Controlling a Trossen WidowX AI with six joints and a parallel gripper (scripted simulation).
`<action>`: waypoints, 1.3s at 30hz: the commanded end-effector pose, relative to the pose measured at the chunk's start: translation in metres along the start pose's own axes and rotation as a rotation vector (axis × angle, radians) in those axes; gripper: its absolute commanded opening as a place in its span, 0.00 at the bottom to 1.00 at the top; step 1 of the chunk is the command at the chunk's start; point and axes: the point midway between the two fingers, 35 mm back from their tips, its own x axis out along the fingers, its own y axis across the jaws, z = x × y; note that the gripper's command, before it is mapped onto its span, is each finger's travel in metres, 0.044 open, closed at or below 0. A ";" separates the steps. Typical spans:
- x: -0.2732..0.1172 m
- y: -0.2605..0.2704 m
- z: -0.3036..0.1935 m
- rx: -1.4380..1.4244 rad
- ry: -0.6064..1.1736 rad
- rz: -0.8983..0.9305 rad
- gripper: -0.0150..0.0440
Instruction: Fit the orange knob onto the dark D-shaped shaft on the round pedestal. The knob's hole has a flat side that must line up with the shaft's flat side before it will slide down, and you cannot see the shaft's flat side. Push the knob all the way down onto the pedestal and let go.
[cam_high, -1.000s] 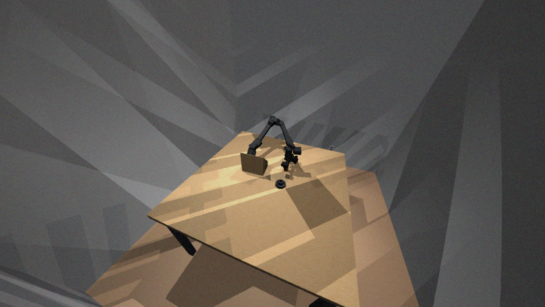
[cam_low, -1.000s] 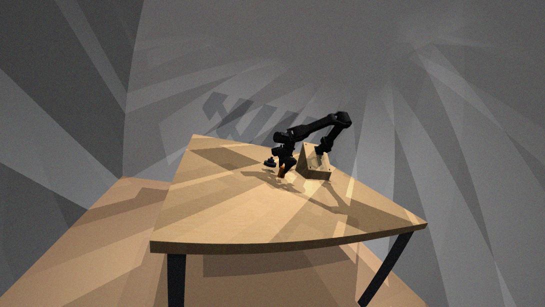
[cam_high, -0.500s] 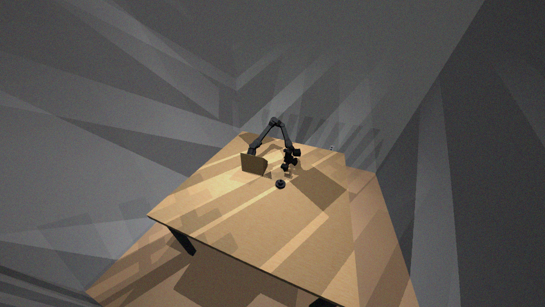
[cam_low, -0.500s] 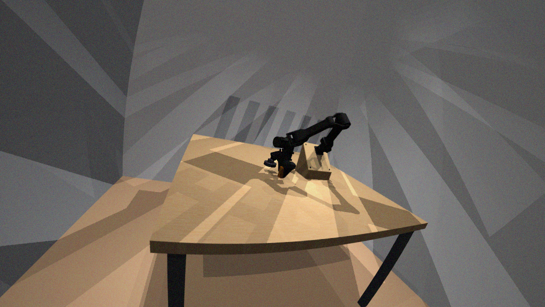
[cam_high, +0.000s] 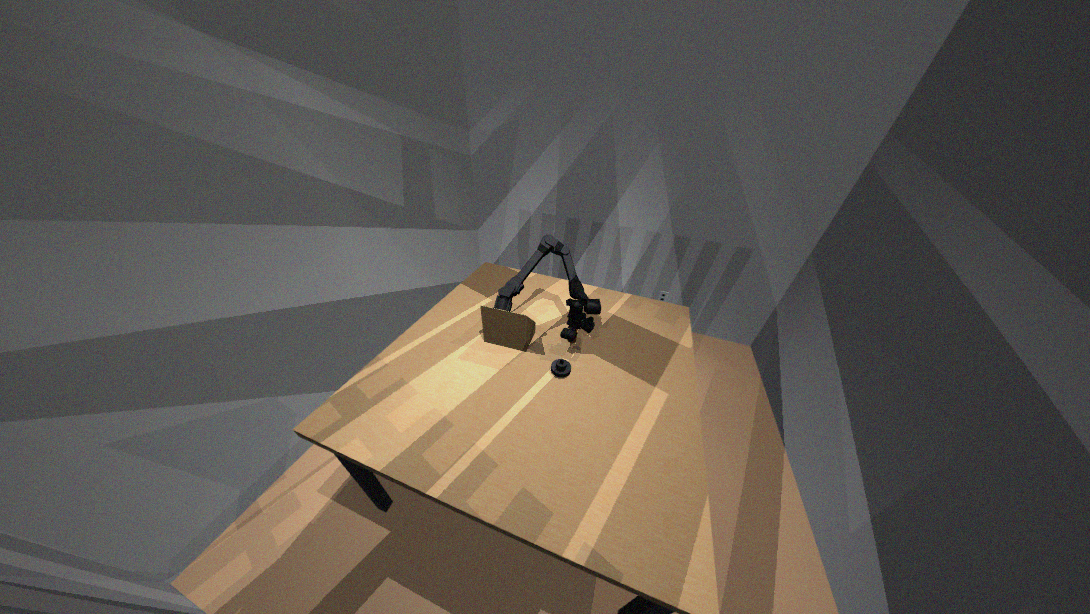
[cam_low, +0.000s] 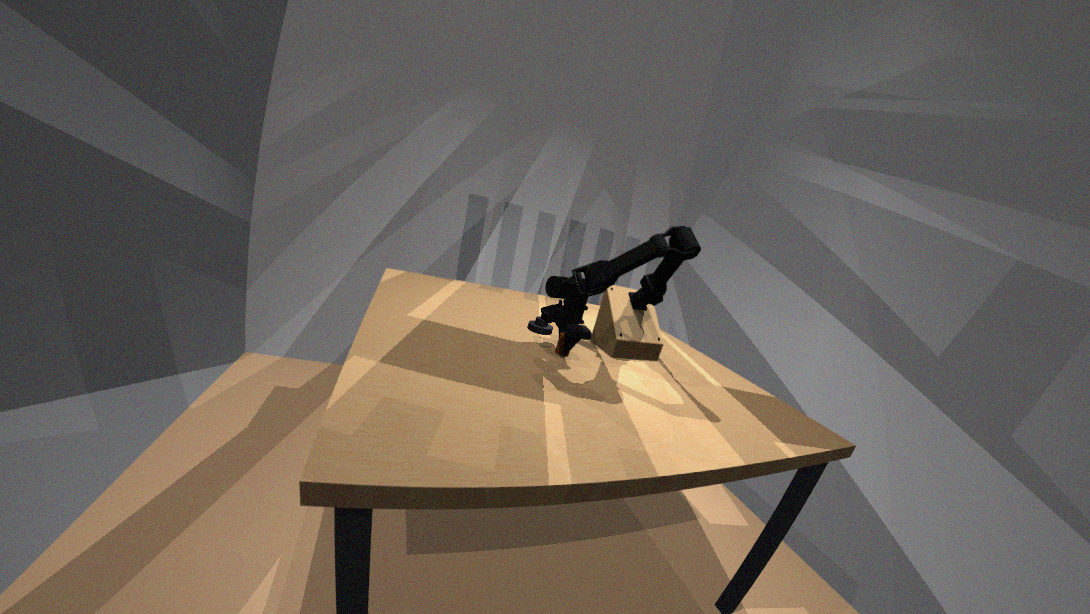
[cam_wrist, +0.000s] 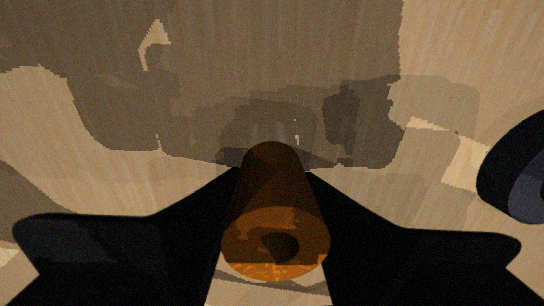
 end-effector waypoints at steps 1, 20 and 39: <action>0.001 -0.001 0.000 0.006 0.000 -0.002 0.51; -0.090 -0.004 0.009 0.005 -0.002 -0.017 0.25; -0.136 -0.017 0.008 0.006 -0.003 -0.011 0.25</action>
